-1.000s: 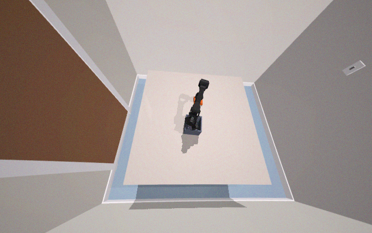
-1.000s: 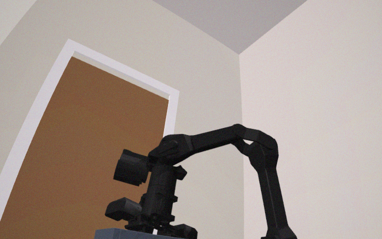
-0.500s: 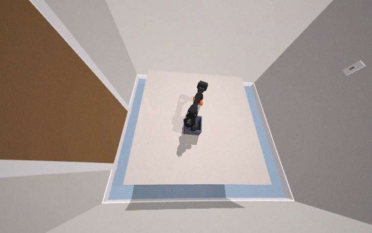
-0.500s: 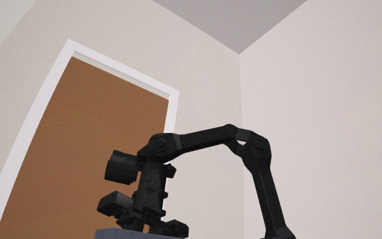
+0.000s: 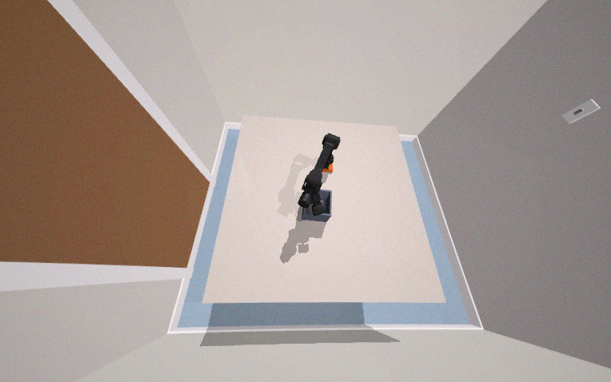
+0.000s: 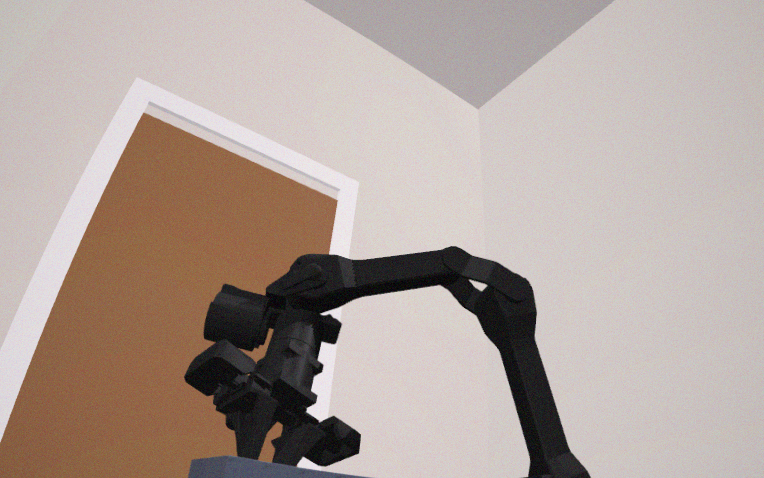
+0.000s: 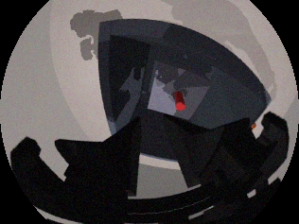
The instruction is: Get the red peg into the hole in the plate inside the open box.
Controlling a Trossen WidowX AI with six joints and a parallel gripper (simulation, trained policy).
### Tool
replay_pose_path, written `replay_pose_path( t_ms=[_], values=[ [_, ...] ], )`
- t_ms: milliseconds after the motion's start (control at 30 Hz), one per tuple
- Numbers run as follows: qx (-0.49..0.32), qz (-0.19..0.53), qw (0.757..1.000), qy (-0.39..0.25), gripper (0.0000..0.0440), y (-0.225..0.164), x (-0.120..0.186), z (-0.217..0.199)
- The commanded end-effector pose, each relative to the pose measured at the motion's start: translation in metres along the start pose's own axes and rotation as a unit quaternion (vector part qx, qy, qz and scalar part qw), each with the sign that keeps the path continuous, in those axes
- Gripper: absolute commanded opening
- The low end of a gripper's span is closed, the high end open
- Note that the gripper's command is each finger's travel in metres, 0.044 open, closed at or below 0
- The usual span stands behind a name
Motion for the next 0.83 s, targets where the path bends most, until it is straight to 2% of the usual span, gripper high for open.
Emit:
replay_pose_path(
  t_ms=[0,800],
  values=[
    [0.004,0.009,1.0,0.015,0.0126,0.002,0.004,0.004],
    [0.049,0.047,0.994,0.085,0.0126,0.023,0.01,0.023]
  ],
)
Point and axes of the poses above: the point midway between the two fingers, 35 mm back from their tips, its own x axis back along the fingers, its own z axis across the jaws, y = z × x, the point moved 1 cm from there along x, back along the fingers, and after that the axes turned 10 degrees about x, right-handed, at the moved point
